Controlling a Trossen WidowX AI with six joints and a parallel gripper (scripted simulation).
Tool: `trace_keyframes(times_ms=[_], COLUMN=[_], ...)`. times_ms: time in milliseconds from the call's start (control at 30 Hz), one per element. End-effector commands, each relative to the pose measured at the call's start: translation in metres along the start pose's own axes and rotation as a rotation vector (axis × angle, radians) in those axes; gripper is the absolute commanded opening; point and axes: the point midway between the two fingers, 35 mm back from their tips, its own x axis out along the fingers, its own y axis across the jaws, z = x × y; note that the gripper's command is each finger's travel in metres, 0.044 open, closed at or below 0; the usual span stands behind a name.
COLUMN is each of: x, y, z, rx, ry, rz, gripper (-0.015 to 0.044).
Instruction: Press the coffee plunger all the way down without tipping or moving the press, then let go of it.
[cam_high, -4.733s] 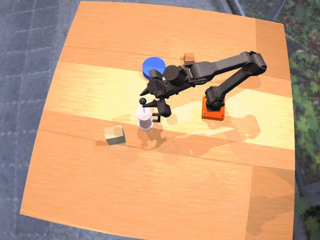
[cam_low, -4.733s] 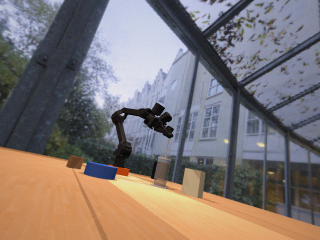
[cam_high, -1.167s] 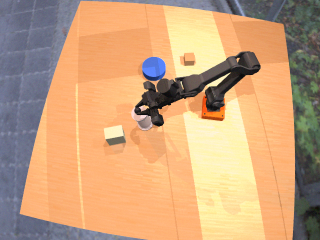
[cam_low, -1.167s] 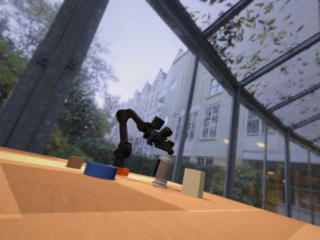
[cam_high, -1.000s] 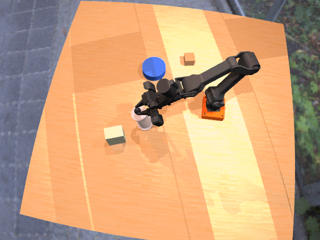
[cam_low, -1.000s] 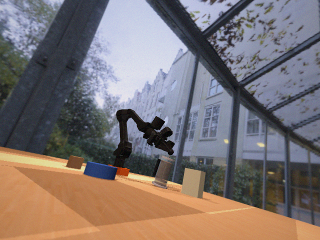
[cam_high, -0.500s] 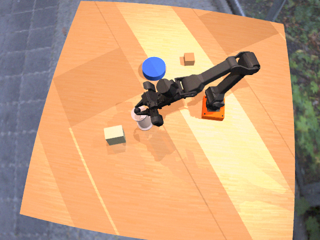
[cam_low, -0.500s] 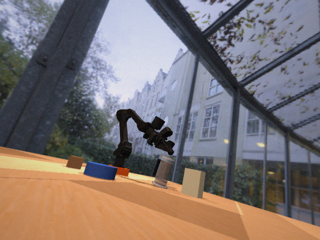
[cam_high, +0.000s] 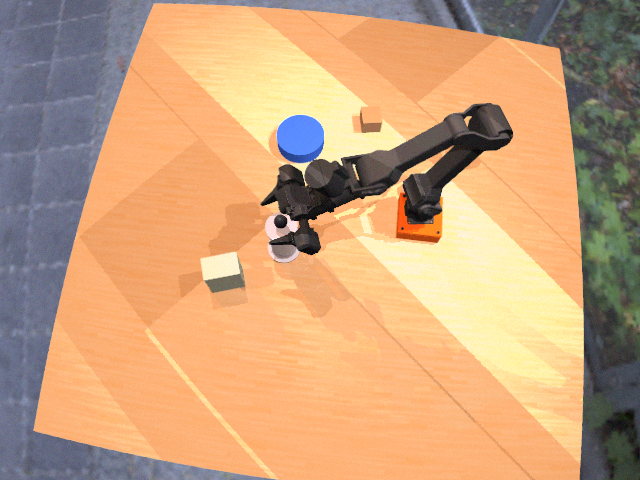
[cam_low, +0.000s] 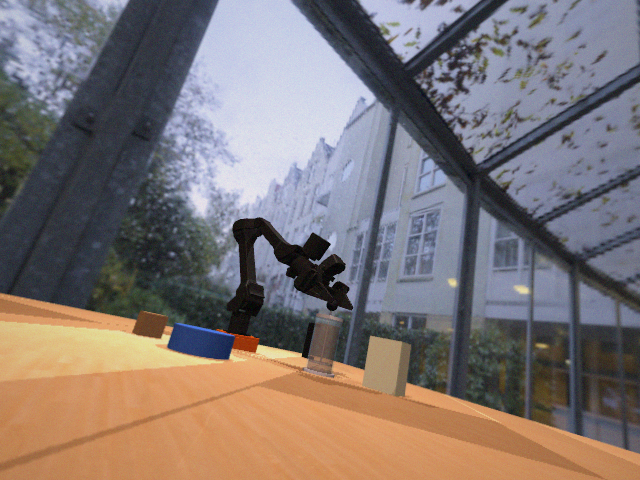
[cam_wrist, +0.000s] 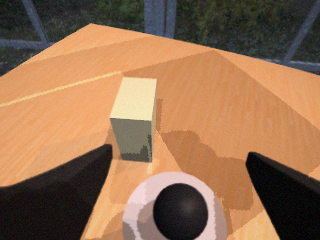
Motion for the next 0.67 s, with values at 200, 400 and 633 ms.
trace_keyframes(times_ms=[200,400,633], x=[-0.056,-0.060,-0.060], y=[0.001,0.001,0.001], z=[0.054,0.053,0.053], rx=[-0.006,-0.007,-0.007], ry=[0.008,0.009,0.009], rz=[0.001,0.001,0.001], gripper=[0.0440,0.0440,0.0440])
